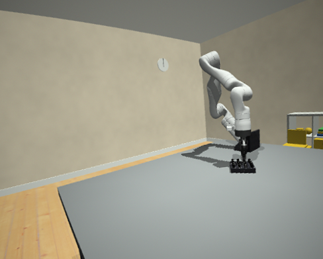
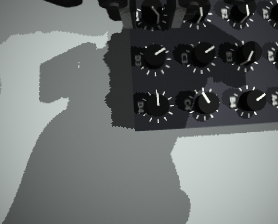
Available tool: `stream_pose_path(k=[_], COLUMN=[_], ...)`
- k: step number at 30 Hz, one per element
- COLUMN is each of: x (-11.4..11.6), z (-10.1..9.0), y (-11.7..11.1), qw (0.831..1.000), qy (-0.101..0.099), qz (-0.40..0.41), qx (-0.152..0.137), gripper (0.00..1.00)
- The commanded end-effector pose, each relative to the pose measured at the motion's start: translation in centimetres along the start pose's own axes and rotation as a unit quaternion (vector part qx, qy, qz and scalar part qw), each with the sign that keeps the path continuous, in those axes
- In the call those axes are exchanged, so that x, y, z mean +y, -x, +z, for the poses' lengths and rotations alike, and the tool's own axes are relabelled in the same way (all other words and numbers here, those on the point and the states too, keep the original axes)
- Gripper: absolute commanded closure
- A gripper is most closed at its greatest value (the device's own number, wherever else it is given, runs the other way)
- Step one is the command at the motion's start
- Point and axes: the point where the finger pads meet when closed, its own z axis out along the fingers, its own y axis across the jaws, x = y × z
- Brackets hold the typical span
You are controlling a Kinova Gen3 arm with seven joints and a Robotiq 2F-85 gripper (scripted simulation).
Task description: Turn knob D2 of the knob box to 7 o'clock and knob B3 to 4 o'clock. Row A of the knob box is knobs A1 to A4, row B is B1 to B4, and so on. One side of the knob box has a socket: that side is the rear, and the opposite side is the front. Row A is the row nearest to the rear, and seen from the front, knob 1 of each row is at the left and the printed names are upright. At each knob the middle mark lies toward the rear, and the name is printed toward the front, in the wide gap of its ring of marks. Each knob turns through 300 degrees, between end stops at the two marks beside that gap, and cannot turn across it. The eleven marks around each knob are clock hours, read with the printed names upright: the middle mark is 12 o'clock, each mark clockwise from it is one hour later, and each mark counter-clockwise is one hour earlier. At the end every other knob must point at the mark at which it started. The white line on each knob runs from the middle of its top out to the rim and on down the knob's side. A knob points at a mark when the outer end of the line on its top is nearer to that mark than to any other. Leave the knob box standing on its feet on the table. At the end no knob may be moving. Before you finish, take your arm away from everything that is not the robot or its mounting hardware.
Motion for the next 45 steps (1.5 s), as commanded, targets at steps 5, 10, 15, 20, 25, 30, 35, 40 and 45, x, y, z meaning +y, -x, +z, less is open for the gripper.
stream_pose_path(k=[5, 10, 15, 20, 25, 30, 35, 40, 45], x=[-0.05, -0.05, -0.05, -0.05, -0.05, -0.05, -0.05, -0.05, -0.05], z=[-0.08, -0.08, -0.08, -0.08, -0.08, -0.08, -0.08, -0.08, -0.08], y=[0.02, 0.02, 0.02, 0.02, 0.02, 0.02, 0.02, 0.02, 0.02], qw=[1.0, 1.0, 1.0, 1.0, 1.0, 1.0, 1.0, 1.0, 1.0], qy=[-0.001, -0.001, -0.001, -0.001, -0.001, -0.001, -0.001, -0.001, -0.001], qz=[0.0, 0.0, 0.0, 0.0, 0.0, 0.0, 0.0, 0.0, 0.0], qx=[0.0, 0.0, 0.0, 0.0, 0.0, 0.0, 0.0, 0.0, 0.0], gripper=[0.81, 0.81, 0.81, 0.81, 0.81, 0.92, 0.92, 0.92, 0.92])
